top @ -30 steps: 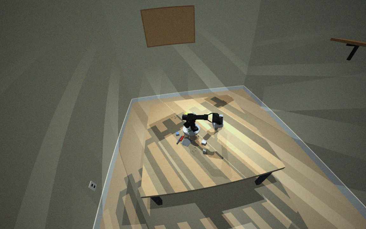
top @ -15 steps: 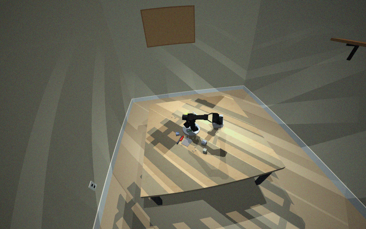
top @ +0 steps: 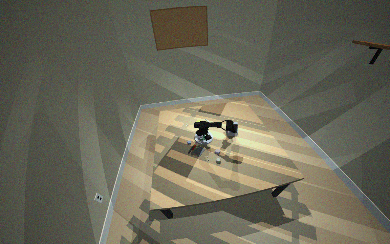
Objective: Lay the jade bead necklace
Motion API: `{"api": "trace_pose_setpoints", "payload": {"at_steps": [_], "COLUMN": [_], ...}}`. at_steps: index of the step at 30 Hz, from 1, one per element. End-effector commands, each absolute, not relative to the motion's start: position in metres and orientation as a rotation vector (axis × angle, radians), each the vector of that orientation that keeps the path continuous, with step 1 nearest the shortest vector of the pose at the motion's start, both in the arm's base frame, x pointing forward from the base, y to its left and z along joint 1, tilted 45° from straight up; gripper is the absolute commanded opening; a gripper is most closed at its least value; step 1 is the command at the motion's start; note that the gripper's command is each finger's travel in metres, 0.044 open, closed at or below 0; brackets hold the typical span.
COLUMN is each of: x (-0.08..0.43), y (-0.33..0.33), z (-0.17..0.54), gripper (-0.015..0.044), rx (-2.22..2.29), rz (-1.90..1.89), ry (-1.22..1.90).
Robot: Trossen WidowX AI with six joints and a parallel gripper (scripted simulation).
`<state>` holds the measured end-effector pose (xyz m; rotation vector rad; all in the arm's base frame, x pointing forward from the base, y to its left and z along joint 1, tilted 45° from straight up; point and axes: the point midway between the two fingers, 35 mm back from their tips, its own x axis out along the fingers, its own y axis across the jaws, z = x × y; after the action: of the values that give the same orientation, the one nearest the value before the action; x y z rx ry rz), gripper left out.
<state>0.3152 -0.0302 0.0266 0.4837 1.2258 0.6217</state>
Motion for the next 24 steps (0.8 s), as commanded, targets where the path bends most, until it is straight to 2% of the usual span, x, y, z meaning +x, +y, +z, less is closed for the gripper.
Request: {"api": "trace_pose_setpoints", "payload": {"at_steps": [1,24], "x": [0.315,0.3138], "y": [-0.0306,-0.0345], "z": [0.0269,0.0311], "gripper": [0.044,0.044], "rx": [0.484,0.483], "rz": [0.622,0.627], "ry": [1.226,1.226]}}
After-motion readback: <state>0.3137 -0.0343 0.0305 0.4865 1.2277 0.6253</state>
